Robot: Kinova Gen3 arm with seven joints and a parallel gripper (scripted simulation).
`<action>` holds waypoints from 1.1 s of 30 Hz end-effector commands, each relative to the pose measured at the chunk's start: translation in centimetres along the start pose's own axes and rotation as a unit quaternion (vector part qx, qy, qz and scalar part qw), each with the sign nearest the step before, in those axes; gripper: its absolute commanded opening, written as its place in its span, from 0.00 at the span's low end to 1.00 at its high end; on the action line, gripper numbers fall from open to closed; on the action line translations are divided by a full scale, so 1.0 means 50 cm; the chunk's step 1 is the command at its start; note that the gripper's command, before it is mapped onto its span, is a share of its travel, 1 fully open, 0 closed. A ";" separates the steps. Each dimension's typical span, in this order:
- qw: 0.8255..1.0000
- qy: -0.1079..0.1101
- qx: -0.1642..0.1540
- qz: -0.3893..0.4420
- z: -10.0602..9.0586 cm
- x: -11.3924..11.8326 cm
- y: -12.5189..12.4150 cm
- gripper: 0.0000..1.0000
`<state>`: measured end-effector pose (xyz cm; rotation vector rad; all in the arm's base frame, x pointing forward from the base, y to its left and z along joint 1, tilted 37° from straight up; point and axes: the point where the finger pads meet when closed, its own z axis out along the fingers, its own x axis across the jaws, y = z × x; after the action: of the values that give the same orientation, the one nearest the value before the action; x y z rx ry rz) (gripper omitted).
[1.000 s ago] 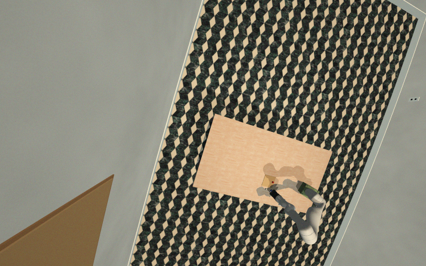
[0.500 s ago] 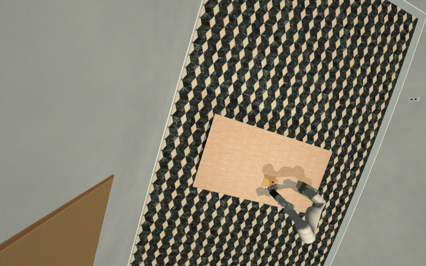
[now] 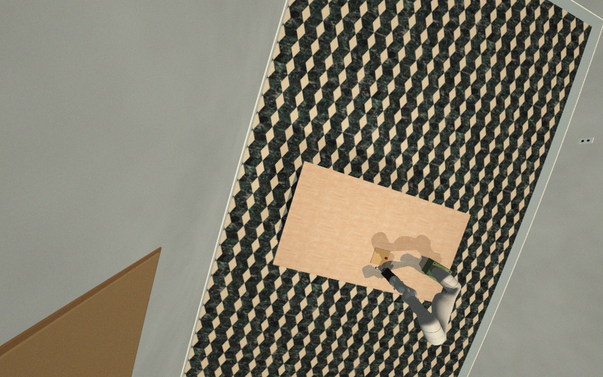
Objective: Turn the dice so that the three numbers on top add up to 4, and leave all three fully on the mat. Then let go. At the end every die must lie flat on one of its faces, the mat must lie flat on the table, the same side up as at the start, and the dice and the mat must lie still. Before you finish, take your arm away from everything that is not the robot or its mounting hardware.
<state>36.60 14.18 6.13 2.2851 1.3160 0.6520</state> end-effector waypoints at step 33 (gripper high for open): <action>1.000 0.000 0.000 0.000 -0.001 0.001 0.000 0.34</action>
<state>36.60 14.18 6.13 2.2851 1.3160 0.6520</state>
